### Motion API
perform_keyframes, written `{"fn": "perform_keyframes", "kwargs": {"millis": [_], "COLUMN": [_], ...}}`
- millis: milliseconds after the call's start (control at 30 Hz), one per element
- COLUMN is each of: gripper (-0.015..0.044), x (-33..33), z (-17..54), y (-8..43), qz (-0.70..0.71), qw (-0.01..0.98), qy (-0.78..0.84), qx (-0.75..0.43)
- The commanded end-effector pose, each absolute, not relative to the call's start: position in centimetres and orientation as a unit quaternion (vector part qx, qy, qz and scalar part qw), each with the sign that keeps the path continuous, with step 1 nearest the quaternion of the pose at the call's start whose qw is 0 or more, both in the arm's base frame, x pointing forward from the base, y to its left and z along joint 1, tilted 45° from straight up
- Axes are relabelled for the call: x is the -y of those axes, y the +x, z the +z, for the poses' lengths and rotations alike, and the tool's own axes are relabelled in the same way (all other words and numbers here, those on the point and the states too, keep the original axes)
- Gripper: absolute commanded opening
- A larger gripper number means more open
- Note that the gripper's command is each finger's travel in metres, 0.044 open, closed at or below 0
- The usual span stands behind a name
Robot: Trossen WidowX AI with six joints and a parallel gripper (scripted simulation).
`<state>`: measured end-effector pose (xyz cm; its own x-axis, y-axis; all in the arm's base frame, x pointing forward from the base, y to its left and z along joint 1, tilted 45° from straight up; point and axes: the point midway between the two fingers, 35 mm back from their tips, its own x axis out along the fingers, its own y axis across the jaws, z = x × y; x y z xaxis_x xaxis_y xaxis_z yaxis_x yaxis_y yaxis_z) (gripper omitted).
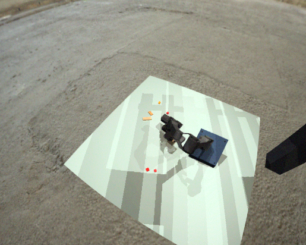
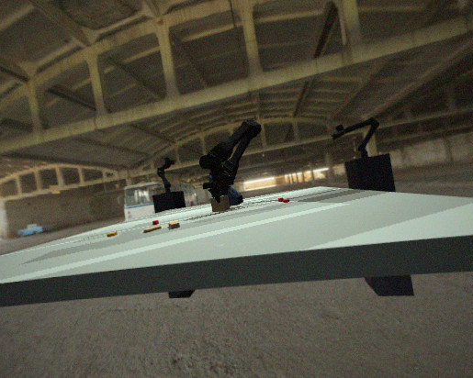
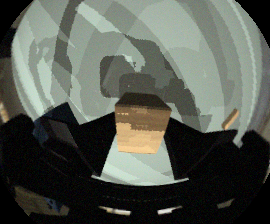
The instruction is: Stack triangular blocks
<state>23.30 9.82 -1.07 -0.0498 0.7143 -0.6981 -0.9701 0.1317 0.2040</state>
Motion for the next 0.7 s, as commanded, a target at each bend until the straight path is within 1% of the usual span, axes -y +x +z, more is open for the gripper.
{"fn": "perform_keyframes", "kwargs": {"millis": [0, 400, 667], "gripper": [0.0131, 0.044, 0.044], "x": [-9.82, -9.82, -9.64], "z": [-1.07, -1.07, -0.93], "y": [23.31, 23.31, 23.38], "qz": [0.633, 0.633, 0.633], "qw": [0.665, 0.665, 0.665], "qy": [-0.182, -0.182, -0.182], "qx": [-0.352, -0.352, -0.352]}}
